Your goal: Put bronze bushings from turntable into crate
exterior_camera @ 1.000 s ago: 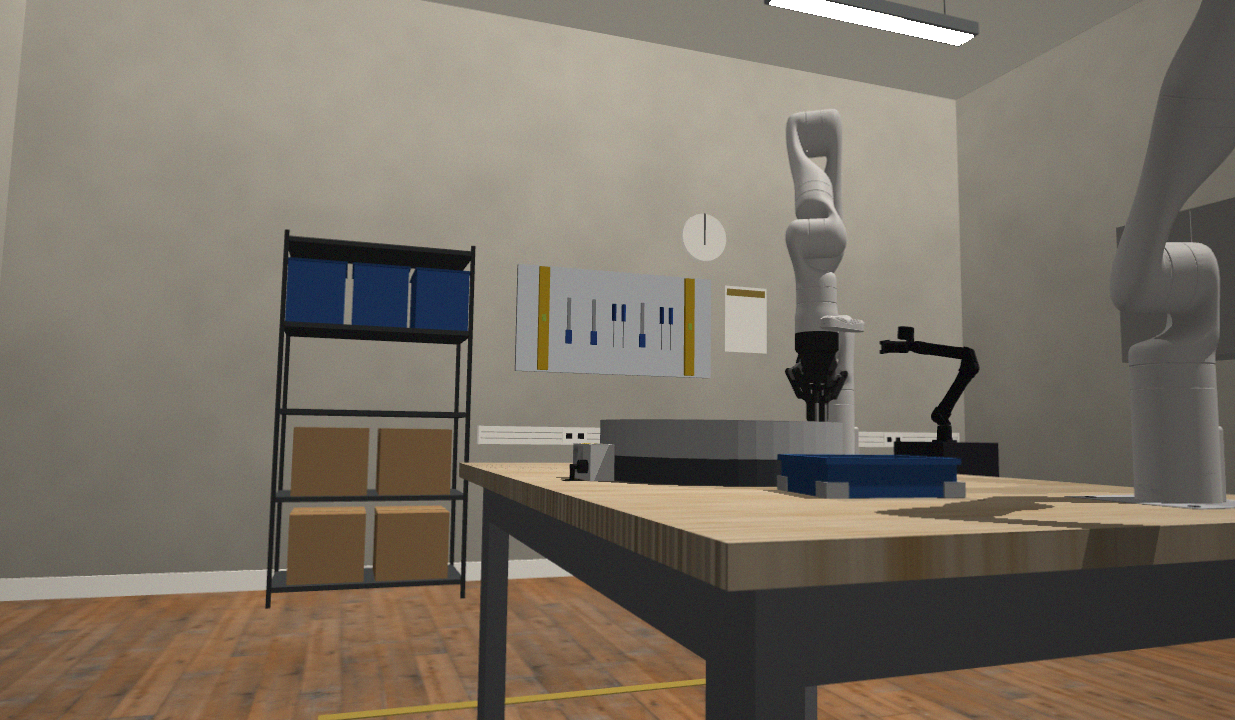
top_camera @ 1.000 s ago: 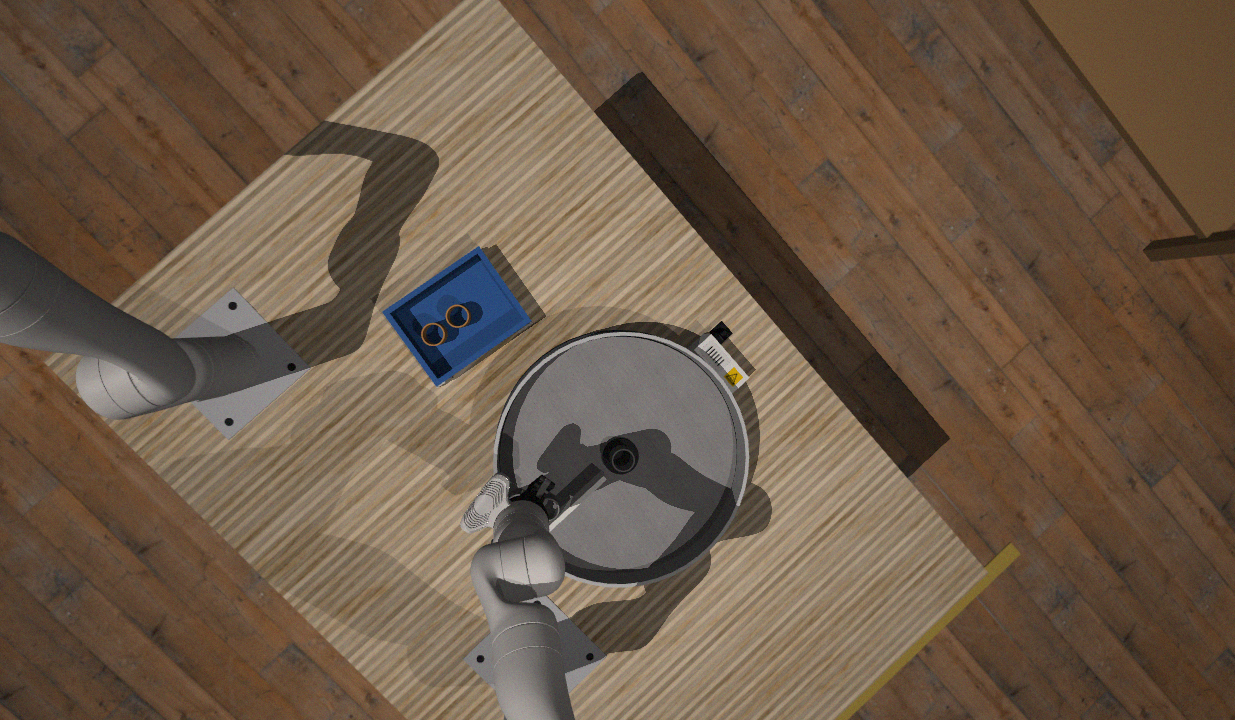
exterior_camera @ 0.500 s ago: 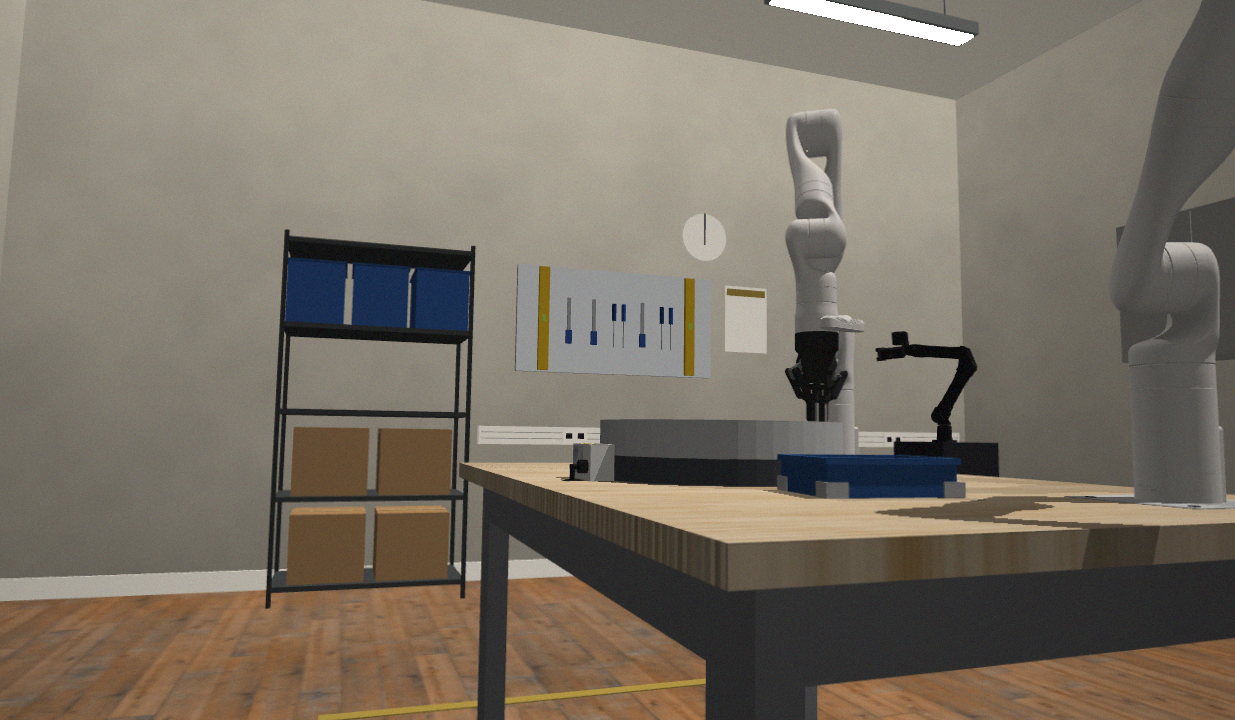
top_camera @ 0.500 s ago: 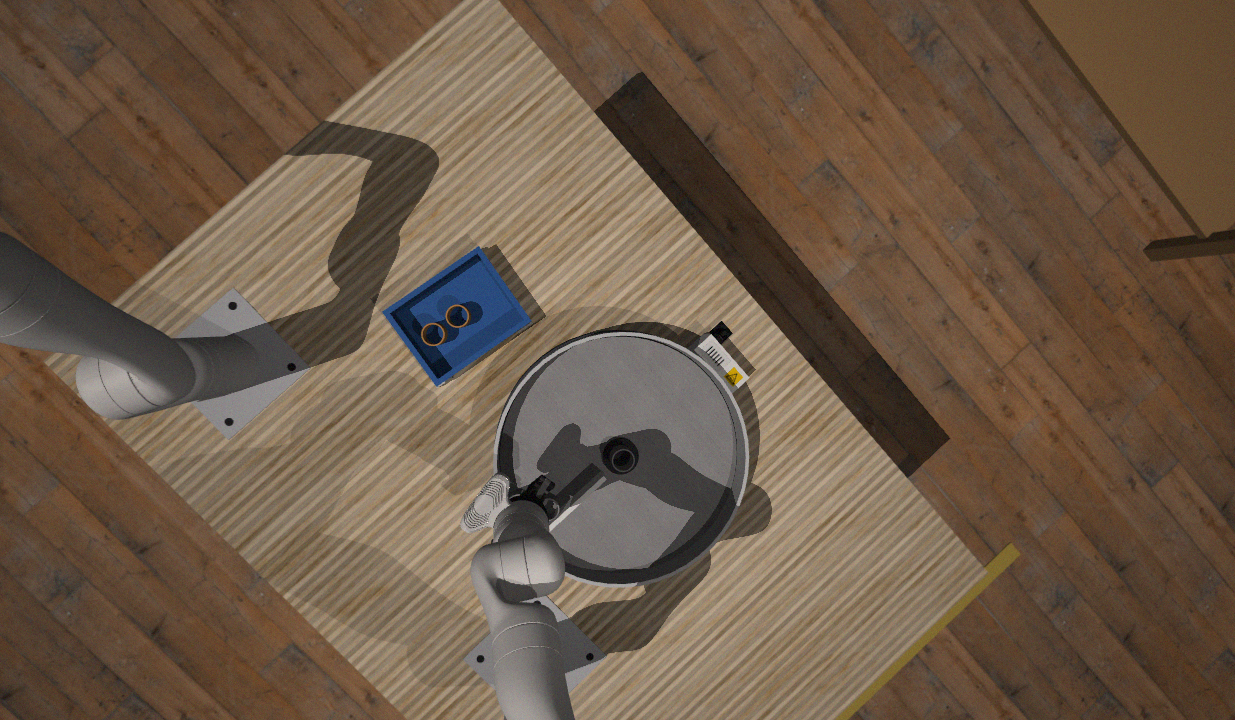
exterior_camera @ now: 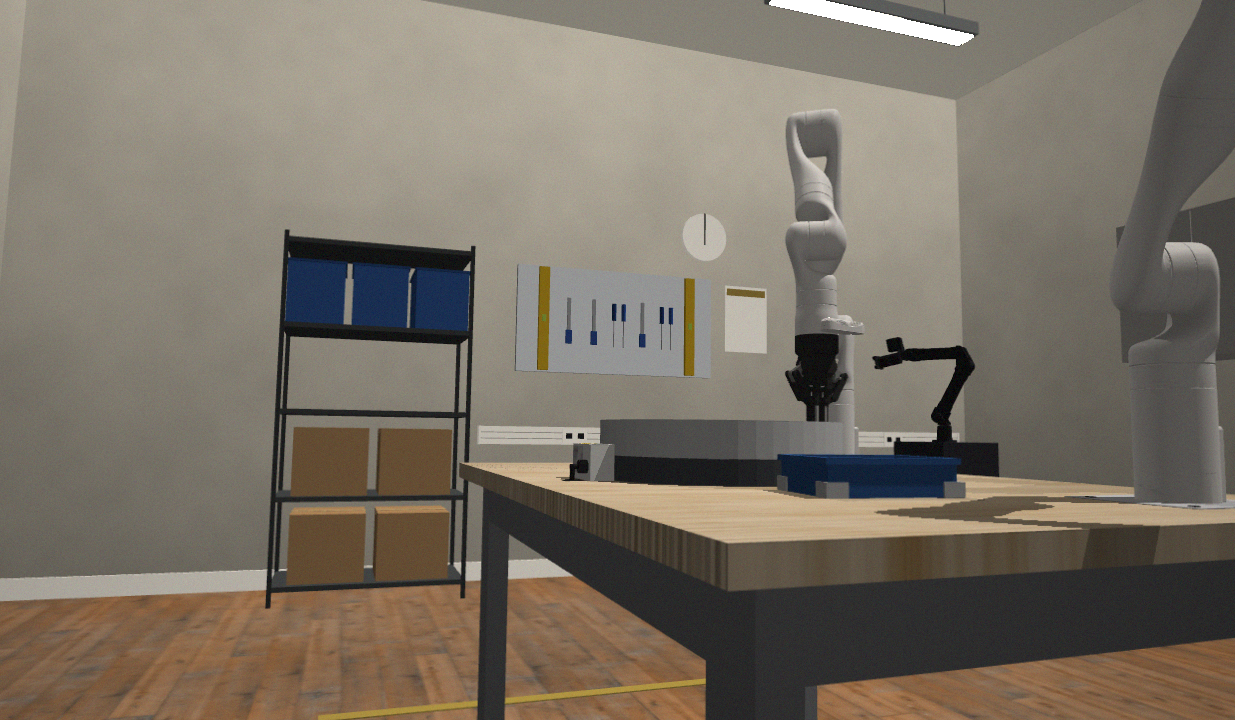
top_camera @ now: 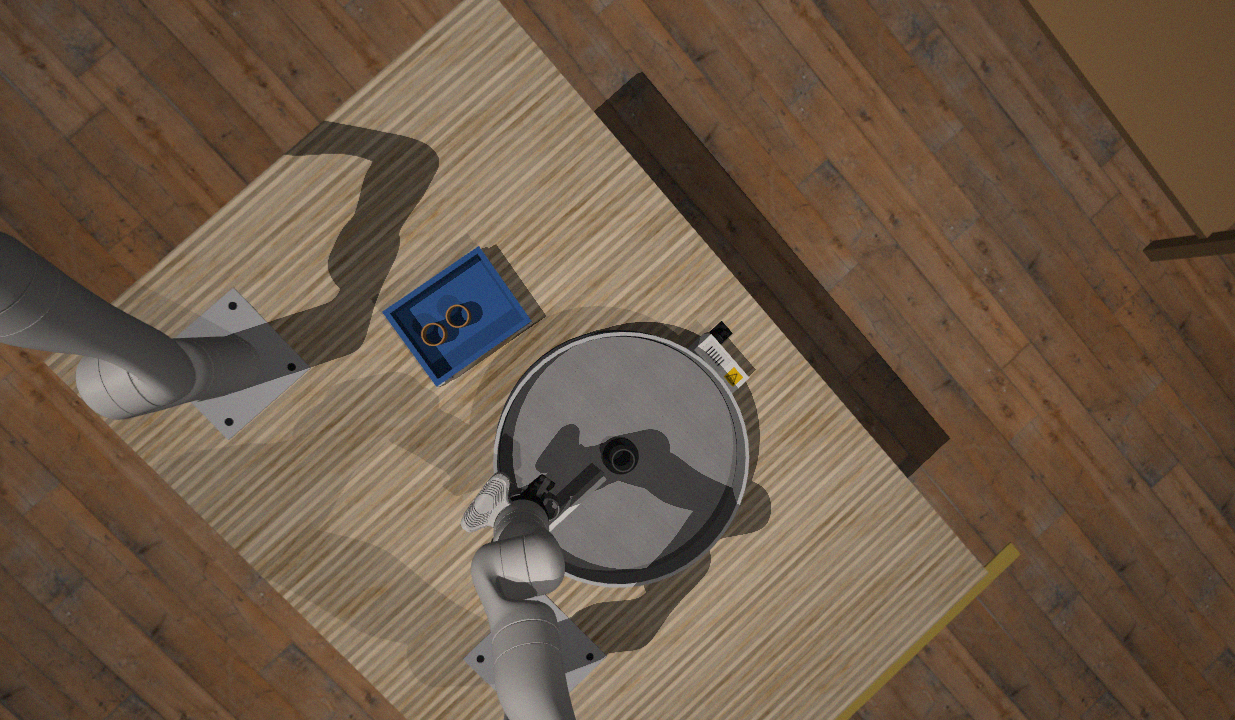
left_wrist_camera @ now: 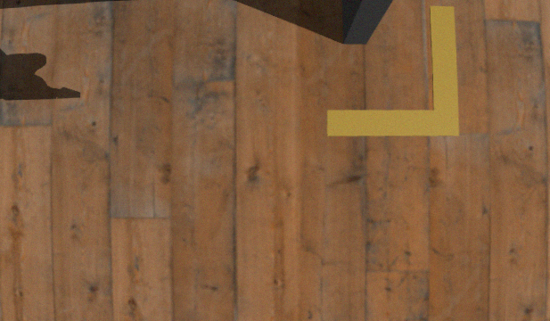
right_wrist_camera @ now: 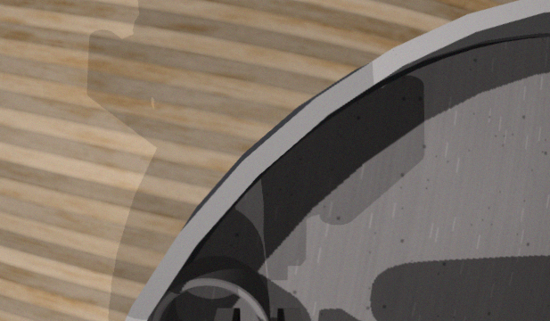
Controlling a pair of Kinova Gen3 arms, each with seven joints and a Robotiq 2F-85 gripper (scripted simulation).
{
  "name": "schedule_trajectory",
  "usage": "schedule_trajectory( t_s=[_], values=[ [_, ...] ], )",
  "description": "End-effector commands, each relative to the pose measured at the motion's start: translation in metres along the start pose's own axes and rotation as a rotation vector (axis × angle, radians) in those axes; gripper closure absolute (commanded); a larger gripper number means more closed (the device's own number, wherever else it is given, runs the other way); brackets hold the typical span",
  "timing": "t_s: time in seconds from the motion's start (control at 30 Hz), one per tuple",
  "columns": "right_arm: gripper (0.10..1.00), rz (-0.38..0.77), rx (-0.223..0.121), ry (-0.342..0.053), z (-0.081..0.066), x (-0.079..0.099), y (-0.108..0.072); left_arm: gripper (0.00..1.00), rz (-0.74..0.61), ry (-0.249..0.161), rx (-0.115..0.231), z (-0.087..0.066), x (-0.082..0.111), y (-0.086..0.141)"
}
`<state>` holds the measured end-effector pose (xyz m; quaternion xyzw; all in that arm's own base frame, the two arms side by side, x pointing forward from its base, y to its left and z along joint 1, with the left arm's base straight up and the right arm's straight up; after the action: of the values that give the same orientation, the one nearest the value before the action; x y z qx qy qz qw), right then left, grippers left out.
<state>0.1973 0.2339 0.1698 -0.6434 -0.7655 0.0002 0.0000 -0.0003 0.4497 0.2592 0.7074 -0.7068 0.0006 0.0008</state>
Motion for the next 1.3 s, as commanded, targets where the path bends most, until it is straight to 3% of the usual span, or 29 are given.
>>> schedule_trajectory(
  t_s=[0.0,0.37,1.27],
  values=[
    [0.886,0.0,-0.001,0.001,0.003,0.0,0.0,0.001,0.0,-0.002,0.0,-0.001,0.0,0.0],
    [0.886,0.0,-0.001,0.001,0.019,0.0,0.0,0.001,0.0,-0.002,0.0,-0.001,0.0,0.0],
    [0.886,0.0,-0.001,0.001,0.019,0.0,0.0,0.001,0.0,-0.002,0.0,-0.001,0.0,0.0]
  ],
)
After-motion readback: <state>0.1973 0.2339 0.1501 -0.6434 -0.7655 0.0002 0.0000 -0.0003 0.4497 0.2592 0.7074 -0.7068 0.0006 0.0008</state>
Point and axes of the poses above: on each arm, the point where the finger pads meet when closed, its own z axis out along the fingers, its own y axis across the jaws, x = y × z, the point moved 6 cm from there along -z, back along the fingers
